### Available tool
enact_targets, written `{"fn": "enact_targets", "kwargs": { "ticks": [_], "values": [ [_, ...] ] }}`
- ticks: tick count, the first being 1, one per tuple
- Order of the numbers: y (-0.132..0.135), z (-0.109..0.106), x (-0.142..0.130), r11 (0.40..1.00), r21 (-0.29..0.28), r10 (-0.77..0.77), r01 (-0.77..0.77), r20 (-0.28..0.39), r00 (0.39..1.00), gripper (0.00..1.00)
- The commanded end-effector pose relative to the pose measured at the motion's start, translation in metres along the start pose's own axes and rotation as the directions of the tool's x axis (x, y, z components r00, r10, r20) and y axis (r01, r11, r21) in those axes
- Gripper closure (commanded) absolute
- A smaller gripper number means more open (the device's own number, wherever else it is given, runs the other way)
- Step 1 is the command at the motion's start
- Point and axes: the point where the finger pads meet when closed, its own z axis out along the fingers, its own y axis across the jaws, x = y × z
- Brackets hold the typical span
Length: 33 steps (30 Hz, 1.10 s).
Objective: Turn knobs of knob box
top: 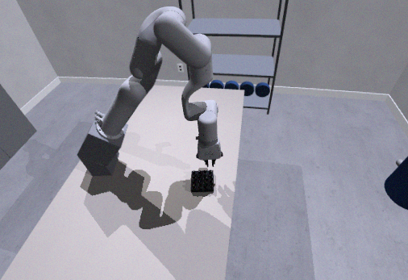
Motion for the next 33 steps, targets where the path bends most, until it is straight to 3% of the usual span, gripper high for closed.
{"fn": "enact_targets", "kwargs": {
  "ticks": [1,33],
  "values": [
    [0.001,0.0,0.0,1.0,-0.002,0.0,0.0,0.001,1.0,0.81],
    [0.0,0.024,-0.001,1.0,-0.003,0.0,0.0,0.001,1.0,0.81]
  ]
}}
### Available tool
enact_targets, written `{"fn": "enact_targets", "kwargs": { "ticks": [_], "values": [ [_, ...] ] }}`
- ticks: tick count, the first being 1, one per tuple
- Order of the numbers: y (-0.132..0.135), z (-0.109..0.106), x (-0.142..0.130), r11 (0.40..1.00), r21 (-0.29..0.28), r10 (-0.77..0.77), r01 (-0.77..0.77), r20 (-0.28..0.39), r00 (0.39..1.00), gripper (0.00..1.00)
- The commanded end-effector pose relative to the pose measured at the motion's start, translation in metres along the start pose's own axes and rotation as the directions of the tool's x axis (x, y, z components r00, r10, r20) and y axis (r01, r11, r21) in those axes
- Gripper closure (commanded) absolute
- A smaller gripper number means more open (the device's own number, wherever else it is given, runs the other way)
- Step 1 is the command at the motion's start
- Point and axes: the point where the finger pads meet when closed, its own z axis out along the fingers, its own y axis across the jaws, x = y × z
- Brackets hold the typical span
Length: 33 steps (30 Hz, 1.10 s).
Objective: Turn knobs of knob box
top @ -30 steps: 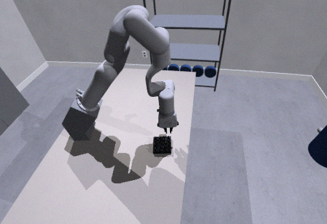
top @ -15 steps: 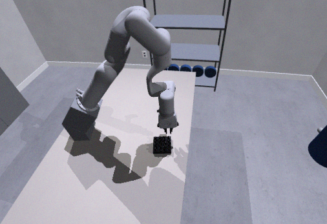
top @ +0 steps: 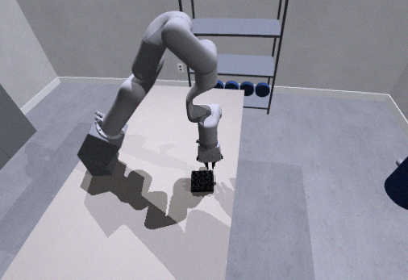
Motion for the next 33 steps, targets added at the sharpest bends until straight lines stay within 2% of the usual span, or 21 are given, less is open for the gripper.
{"fn": "enact_targets", "kwargs": {
  "ticks": [1,18,33],
  "values": [
    [0.001,0.006,-0.001,1.0,-0.007,0.0,0.0,0.002,1.0,0.81],
    [0.0,0.023,-0.001,1.0,-0.007,0.0,0.0,0.002,1.0,0.81],
    [0.0,0.026,-0.001,1.0,-0.007,0.0,0.0,0.002,1.0,0.81]
  ]
}}
